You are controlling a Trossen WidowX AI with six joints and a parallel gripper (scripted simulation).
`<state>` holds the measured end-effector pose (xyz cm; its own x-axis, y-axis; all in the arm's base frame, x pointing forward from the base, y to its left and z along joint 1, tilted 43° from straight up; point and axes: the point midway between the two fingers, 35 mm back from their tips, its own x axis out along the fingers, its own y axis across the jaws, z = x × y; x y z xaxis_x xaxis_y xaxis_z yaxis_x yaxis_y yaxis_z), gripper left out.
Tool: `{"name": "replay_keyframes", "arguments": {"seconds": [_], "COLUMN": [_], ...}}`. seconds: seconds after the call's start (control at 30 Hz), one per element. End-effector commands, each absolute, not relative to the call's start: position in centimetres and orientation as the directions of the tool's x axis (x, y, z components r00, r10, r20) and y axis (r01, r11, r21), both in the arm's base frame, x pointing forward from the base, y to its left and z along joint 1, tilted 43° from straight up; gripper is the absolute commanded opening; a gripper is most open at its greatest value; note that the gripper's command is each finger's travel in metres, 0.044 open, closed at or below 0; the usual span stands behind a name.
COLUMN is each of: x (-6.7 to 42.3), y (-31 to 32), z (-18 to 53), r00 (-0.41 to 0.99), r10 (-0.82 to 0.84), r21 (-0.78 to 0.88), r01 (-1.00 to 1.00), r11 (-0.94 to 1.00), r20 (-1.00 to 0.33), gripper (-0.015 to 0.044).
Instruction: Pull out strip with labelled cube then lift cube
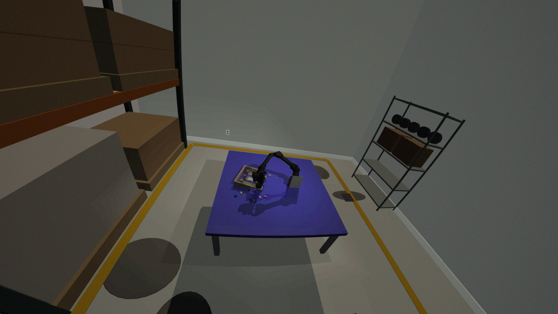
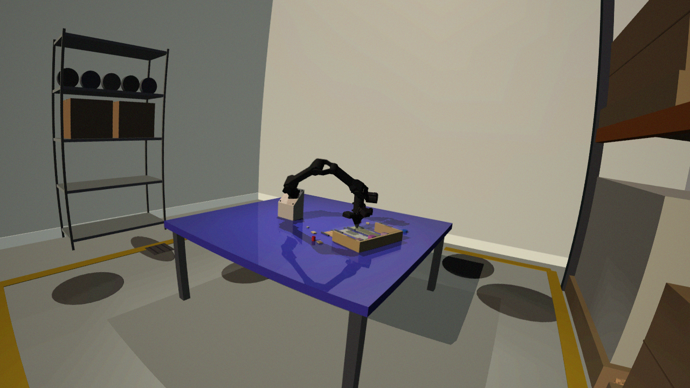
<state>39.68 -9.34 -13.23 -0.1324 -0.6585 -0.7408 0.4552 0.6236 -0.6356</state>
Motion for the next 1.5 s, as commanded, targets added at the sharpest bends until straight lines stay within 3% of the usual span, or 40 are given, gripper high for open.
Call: {"name": "replay_keyframes", "arguments": {"seconds": [0.0,0.8,1.47], "x": [39.7,39.8,37.1], "y": [-9.5,-9.7,-8.4], "z": [-13.3,-13.5,-14.3], "r00": [-0.132,-0.132,-0.133], "r10": [-0.662,-0.662,-0.661], "r21": [-0.639,-0.639,-0.639], "r01": [0.451,0.451,0.45], "r11": [0.623,0.623,0.623], "r20": [-0.738,-0.738,-0.738], "gripper": [0.0,0.0,0.0]}}
